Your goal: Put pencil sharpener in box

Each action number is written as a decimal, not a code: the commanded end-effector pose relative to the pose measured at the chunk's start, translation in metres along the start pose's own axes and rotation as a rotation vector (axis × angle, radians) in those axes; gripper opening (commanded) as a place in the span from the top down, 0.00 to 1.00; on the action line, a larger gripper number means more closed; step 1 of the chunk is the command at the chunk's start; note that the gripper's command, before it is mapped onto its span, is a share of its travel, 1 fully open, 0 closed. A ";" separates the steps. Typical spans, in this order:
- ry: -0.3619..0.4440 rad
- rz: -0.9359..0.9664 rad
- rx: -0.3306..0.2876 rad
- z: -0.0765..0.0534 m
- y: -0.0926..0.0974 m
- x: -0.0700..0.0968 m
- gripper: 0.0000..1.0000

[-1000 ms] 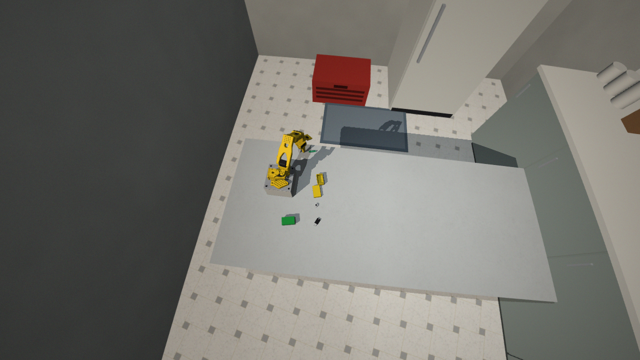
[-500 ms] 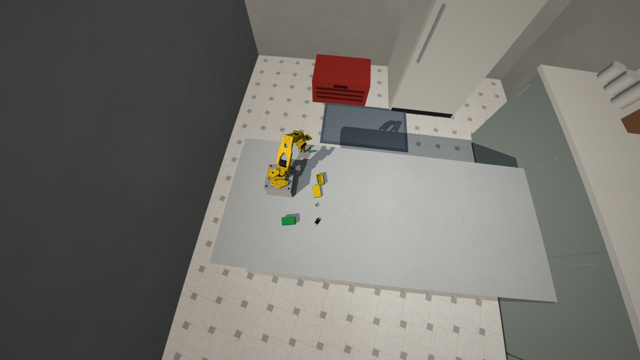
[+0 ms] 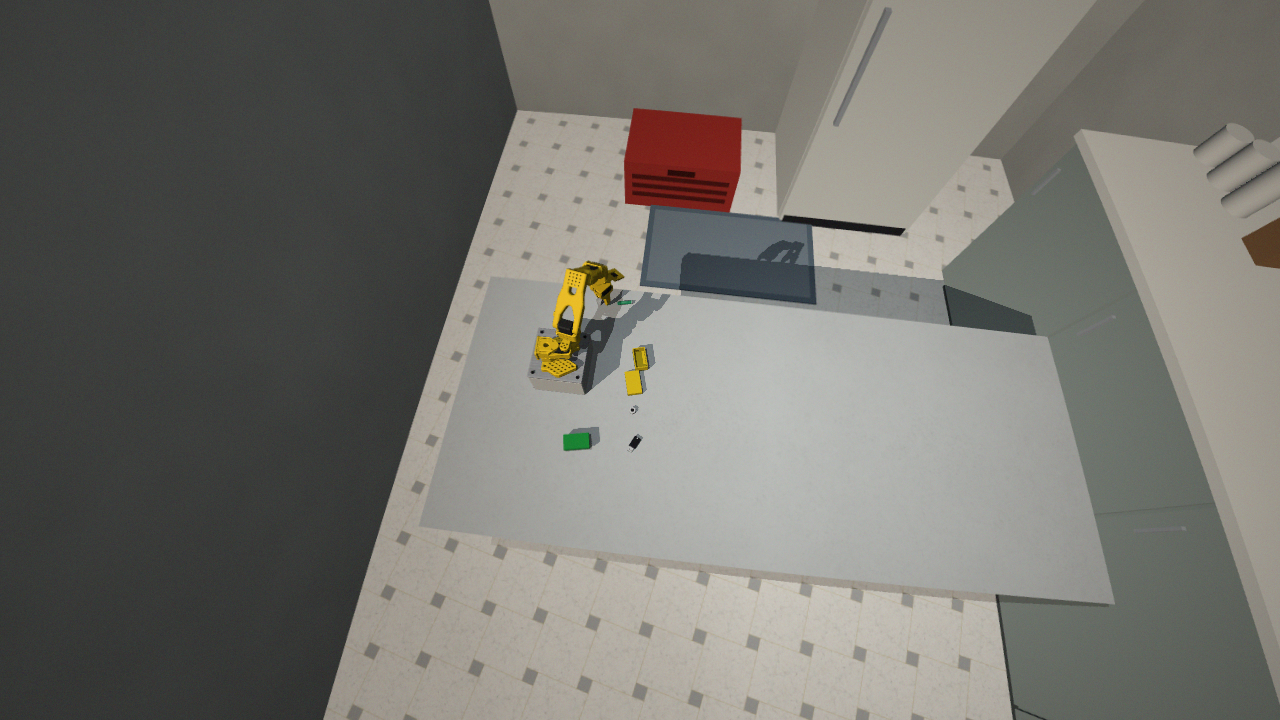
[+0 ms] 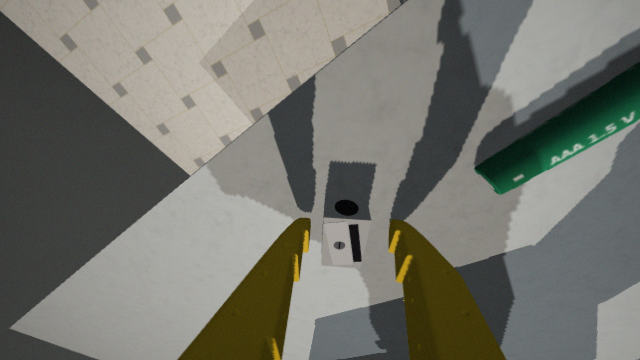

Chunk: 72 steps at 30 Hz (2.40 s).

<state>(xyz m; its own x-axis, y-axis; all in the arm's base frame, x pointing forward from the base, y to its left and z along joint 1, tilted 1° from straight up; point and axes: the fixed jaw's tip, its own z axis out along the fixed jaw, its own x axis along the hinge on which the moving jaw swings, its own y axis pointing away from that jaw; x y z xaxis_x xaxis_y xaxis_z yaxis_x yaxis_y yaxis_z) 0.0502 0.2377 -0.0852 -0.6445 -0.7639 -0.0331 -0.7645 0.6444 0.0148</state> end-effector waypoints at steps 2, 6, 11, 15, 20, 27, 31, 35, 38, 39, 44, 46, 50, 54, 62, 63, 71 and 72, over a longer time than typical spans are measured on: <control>0.030 0.000 0.013 0.005 -0.004 0.007 0.82; 0.030 0.000 0.013 0.005 -0.004 0.007 0.82; 0.030 0.000 0.013 0.005 -0.004 0.007 0.83; 0.030 0.000 0.013 0.005 -0.004 0.007 0.85; 0.030 0.000 0.013 0.005 -0.004 0.007 0.88; 0.030 0.000 0.013 0.005 -0.004 0.007 0.92; 0.030 0.000 0.013 0.005 -0.004 0.007 0.93; 0.030 0.000 0.013 0.005 -0.004 0.007 0.94; 0.030 0.000 0.013 0.005 -0.004 0.007 0.94; 0.030 0.000 0.013 0.005 -0.004 0.007 0.94; 0.030 0.000 0.013 0.005 -0.004 0.007 0.94; 0.030 0.000 0.013 0.005 -0.004 0.007 0.94; 0.030 0.000 0.013 0.005 -0.004 0.007 0.94; 0.030 0.000 0.013 0.005 -0.004 0.007 0.94; 0.030 0.000 0.013 0.004 -0.004 0.007 0.94; 0.030 0.000 0.013 0.003 -0.004 0.007 0.94; 0.030 0.000 0.013 -0.007 -0.003 0.006 0.94; 0.030 0.000 0.013 -0.007 -0.003 0.006 0.94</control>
<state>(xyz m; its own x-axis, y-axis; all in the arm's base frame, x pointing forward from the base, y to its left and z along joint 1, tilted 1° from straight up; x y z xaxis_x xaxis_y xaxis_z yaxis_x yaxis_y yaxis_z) 0.0487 0.2307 -0.0846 -0.6456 -0.7636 -0.0005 -0.7636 0.6456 -0.0010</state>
